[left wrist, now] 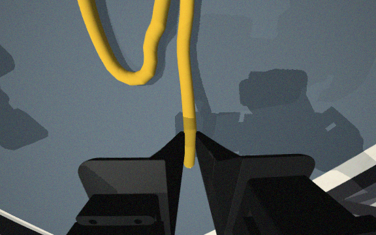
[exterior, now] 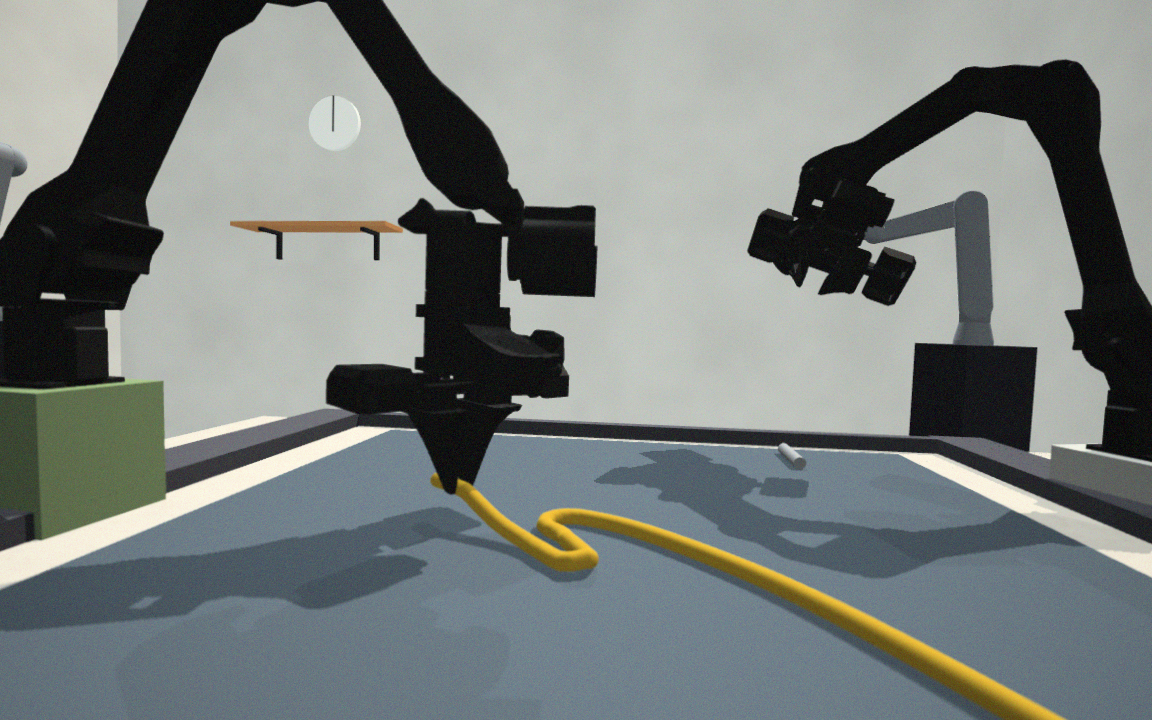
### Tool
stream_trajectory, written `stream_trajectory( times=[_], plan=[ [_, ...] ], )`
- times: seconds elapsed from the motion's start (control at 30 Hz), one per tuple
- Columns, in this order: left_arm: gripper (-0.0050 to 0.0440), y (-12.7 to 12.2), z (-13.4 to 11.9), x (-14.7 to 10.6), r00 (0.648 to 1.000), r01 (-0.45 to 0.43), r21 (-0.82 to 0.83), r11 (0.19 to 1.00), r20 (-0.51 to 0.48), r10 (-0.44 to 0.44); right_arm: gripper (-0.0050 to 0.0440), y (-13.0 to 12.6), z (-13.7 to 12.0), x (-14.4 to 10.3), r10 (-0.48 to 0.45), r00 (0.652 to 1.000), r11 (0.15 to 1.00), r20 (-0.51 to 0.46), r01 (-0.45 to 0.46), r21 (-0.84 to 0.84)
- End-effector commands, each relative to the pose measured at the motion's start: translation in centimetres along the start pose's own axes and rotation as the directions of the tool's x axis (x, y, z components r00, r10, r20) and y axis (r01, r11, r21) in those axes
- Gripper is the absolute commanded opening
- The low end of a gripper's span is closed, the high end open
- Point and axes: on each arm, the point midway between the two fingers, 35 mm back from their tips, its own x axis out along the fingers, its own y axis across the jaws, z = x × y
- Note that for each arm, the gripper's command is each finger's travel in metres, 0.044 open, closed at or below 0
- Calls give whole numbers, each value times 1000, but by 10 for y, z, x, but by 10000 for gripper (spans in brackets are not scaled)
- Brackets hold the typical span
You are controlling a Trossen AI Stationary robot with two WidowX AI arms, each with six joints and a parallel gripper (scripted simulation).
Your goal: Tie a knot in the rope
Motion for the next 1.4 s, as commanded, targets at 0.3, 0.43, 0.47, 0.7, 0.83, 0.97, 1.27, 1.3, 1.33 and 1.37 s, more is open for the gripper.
stream_trajectory(
  times=[0.3,0.43,0.47,0.7,0.83,0.97,1.27,1.3,1.33,1.37],
  plan=[
    [45,4,5,-50,999,-21,2,1000,26,21,100,-3,5,-3,-11,1000,1000,-8,11,-21],
    [45,4,4,-70,999,-21,2,1000,26,21,100,-3,5,-3,-11,1000,1000,-8,11,-21],
    [45,4,4,-71,999,-21,2,1000,26,21,100,-3,5,-3,-11,1000,1000,-8,11,-21],
    [45,4,4,-71,999,-21,2,1000,26,21,100,-3,5,-3,-11,1000,1000,-8,11,-21],
    [45,4,4,-71,999,-21,2,1000,26,21,100,-3,5,-3,-11,1000,1000,-8,11,-21],
    [45,3,4,-71,999,-21,2,1000,26,21,100,-3,5,-3,-11,1000,1000,-8,11,-21],
    [45,-21,-7,-70,999,-20,2,1000,26,20,100,-3,5,-3,-11,1000,1000,-8,11,-21],
    [45,-26,-9,-70,999,-20,2,1000,26,20,100,-3,5,-3,-11,1000,1000,-8,11,-21],
    [45,-30,-10,-70,999,-19,2,1000,26,19,100,-3,5,-3,-11,1000,1000,-8,11,-21],
    [45,-32,-11,-70,999,-19,2,1000,26,19,100,-3,5,-3,-11,1000,1000,-8,11,-21]
  ],
)
